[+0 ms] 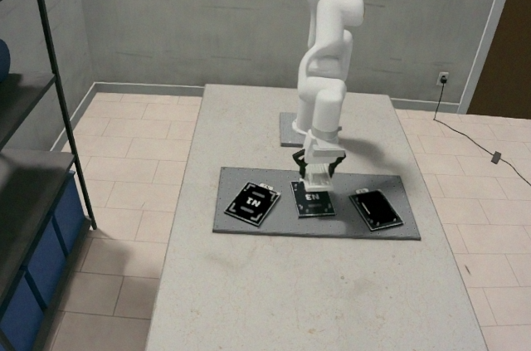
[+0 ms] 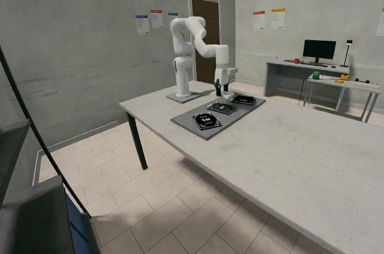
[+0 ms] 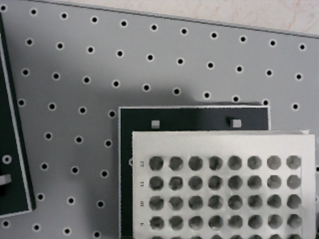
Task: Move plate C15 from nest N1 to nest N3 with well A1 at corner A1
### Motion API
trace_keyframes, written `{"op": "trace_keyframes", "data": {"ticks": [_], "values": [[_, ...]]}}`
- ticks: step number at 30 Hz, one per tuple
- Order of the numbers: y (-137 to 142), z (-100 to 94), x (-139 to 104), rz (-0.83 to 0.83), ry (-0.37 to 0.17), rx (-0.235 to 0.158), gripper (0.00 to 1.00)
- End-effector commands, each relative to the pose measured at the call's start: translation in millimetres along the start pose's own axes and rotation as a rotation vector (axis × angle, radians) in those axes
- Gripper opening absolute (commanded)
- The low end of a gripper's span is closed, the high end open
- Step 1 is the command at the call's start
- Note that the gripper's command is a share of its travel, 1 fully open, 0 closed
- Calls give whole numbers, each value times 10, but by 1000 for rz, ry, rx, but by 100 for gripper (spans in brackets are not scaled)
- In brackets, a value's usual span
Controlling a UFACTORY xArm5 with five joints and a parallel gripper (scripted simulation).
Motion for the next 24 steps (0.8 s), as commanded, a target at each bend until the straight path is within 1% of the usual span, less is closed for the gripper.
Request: {"op": "trace_keyframes", "data": {"ticks": [1, 24], "values": [[3, 84, 14, 0, 5, 7, 0], [0, 418, 15, 0, 5, 7, 0]]}}
Point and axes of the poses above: the point where the finger pads meet when closed, its own z axis out along the fingers, its own y axis across the jaws, x = y × z, the point moved 1 cm from there along -z, back along the fingers, and after that the axes turned 1 degree about -z, right-handed, at the moved point
